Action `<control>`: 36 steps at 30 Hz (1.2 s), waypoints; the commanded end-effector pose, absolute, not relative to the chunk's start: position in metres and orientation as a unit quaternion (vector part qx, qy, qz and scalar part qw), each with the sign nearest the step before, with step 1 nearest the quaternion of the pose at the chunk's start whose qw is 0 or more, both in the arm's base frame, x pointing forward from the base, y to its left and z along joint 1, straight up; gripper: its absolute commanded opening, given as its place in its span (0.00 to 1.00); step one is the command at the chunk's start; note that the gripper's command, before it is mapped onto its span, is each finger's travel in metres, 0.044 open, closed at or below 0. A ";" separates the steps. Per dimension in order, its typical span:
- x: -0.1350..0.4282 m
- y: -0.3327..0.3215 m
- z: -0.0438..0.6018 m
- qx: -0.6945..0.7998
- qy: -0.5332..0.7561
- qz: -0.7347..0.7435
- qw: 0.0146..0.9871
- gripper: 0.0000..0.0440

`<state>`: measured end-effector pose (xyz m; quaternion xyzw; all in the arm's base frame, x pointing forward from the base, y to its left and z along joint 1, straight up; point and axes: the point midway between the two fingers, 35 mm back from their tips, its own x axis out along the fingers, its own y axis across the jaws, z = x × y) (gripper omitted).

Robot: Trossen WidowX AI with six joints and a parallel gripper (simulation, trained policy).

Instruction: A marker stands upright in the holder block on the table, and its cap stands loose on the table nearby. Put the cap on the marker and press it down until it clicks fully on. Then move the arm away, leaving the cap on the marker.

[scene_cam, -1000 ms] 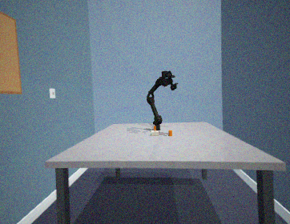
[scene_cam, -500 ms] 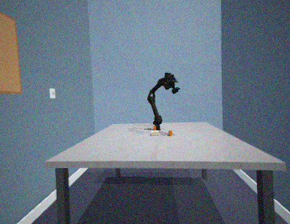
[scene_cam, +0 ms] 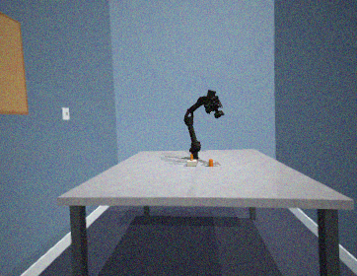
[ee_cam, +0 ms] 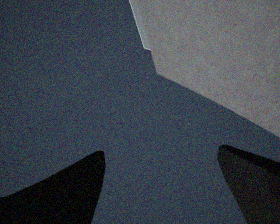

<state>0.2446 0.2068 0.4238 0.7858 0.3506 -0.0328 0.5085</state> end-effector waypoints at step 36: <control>0.274 0.215 0.308 0.725 0.417 -0.250 0.488 0.76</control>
